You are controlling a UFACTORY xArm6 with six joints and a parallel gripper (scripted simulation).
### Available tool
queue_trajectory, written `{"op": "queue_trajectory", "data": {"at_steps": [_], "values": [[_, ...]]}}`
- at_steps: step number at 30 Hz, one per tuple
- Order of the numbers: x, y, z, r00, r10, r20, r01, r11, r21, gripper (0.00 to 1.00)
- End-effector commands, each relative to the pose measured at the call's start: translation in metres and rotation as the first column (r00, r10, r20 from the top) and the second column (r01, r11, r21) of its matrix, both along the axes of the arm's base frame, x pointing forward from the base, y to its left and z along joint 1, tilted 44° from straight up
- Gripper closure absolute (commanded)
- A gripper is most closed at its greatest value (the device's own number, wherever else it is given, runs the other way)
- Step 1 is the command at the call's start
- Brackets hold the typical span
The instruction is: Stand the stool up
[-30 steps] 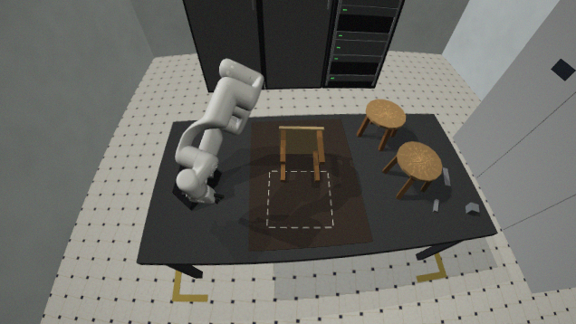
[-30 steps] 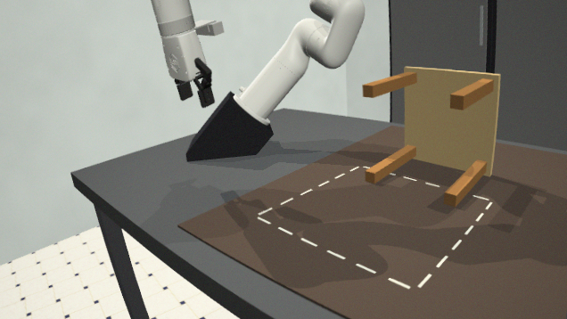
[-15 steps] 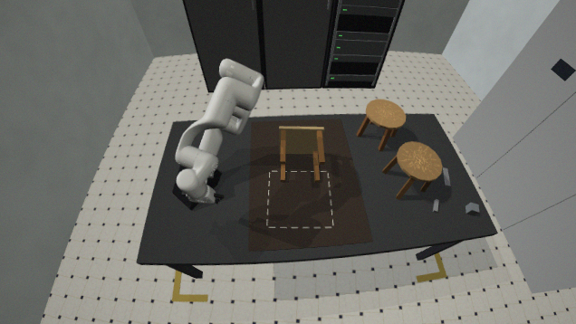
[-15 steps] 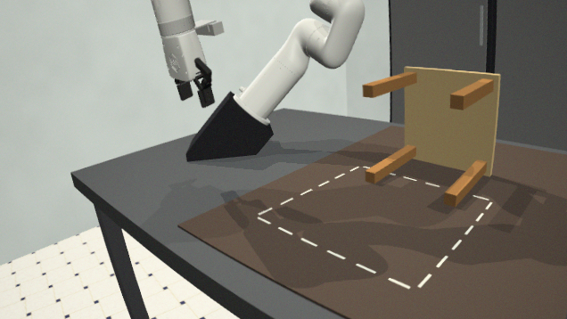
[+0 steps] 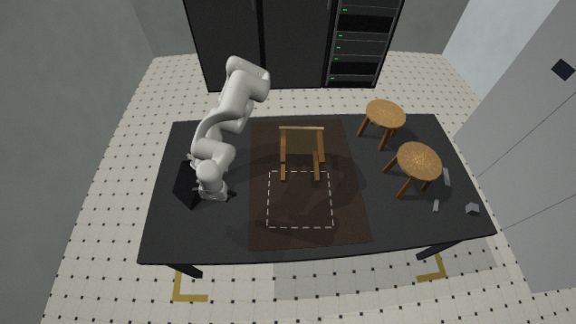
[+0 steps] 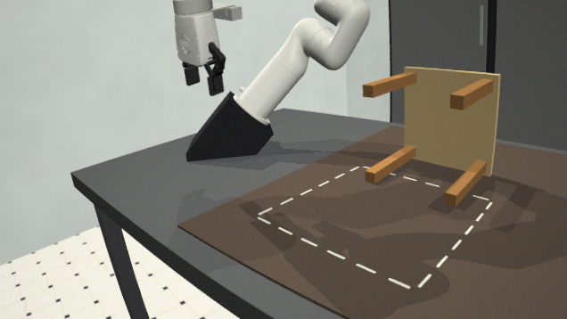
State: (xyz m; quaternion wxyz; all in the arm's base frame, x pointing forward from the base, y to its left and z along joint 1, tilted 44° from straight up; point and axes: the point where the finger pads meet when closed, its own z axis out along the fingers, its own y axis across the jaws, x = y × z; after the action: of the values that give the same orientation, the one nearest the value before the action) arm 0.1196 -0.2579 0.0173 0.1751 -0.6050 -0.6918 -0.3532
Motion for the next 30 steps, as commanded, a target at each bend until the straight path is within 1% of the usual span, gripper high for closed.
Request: {"op": "queue_trajectory", "data": {"at_steps": [1,3,4,5,7,8,10,13,15,17,20,21,23,24,27,30], "values": [[0.030,-0.017,0.037,0.998,0.010,-0.057,-0.014,0.998,-0.066,0.00],[0.048,-0.022,0.060,0.997,0.013,-0.082,-0.022,0.994,-0.108,0.00],[0.054,-0.022,0.067,0.996,0.014,-0.093,-0.026,0.991,-0.130,0.00],[0.060,-0.023,0.075,0.996,0.014,-0.093,-0.026,0.991,-0.130,0.00],[0.075,-0.023,0.095,0.994,0.012,-0.113,-0.032,0.984,-0.177,0.00],[0.082,-0.024,0.104,0.994,0.012,-0.113,-0.032,0.984,-0.177,0.00],[0.096,-0.020,0.122,0.992,0.007,-0.127,-0.036,0.974,-0.225,0.00],[0.116,-0.016,0.151,0.991,0.004,-0.132,-0.037,0.968,-0.249,0.00],[0.116,-0.016,0.151,0.991,0.004,-0.132,-0.037,0.968,-0.249,0.00],[0.145,0.004,0.181,0.994,-0.030,-0.102,0.002,0.963,-0.269,0.00],[0.162,0.021,0.199,0.996,-0.064,-0.062,0.045,0.961,-0.272,0.00],[0.170,0.027,0.208,0.996,-0.064,-0.062,0.045,0.961,-0.272,0.00],[0.183,0.044,0.225,0.996,-0.091,-0.021,0.082,0.961,-0.264,0.00],[0.189,0.050,0.233,0.996,-0.091,-0.021,0.082,0.961,-0.264,0.00],[0.205,0.075,0.257,0.994,-0.111,0.017,0.112,0.963,-0.246,0.00],[0.219,0.099,0.282,0.992,-0.119,0.035,0.124,0.964,-0.235,0.00]]}}
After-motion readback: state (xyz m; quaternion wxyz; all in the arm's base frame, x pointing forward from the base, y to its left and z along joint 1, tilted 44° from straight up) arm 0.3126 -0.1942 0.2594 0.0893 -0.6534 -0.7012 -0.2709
